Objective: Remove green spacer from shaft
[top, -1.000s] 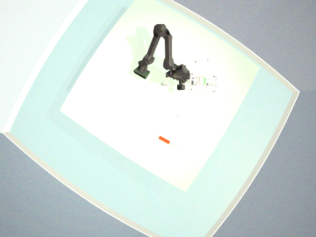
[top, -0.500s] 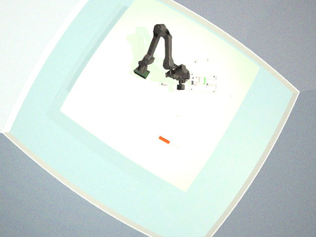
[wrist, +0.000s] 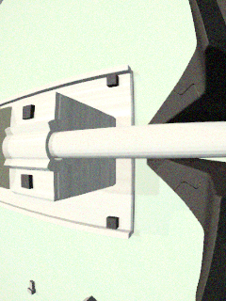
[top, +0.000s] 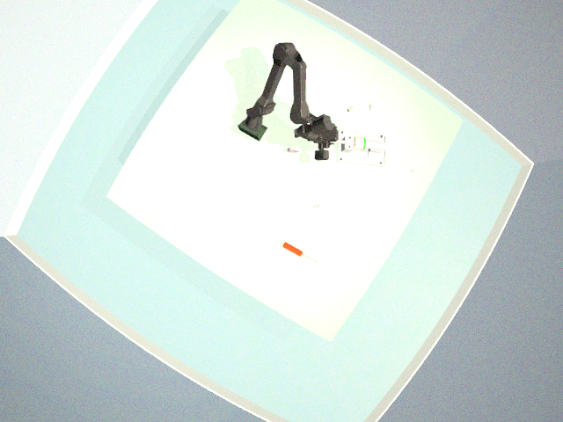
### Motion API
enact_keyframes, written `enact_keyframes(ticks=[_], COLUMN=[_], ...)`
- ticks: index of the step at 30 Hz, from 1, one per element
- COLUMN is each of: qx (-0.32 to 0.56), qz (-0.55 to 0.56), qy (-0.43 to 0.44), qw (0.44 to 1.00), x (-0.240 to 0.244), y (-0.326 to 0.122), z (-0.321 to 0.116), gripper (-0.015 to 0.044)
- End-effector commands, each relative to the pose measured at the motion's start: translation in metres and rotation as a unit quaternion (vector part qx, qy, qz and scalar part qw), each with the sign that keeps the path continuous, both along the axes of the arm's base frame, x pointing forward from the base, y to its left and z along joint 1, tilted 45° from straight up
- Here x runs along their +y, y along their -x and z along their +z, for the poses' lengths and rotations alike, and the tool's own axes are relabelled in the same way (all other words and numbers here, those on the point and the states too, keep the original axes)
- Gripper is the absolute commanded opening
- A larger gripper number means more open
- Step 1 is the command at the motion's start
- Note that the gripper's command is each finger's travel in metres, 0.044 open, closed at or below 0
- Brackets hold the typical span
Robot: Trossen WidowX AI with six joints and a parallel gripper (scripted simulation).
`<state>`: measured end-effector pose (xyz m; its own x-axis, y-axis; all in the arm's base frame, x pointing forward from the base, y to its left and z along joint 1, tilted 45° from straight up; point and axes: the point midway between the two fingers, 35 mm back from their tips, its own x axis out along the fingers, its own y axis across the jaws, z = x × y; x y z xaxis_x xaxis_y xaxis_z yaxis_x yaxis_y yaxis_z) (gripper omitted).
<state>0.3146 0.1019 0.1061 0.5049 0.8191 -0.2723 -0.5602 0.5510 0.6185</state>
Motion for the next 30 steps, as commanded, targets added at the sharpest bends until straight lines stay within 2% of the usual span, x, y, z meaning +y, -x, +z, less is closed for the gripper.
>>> enact_keyframes(ticks=[1, 30], qx=[-0.002, -0.002], qz=[0.001, 0.001], qy=[0.001, 0.001], qw=[1.000, 1.000], x=[-0.0004, -0.0018], y=[0.0013, 0.0037], z=[0.0002, -0.0008], gripper=[0.0000, 0.0000])
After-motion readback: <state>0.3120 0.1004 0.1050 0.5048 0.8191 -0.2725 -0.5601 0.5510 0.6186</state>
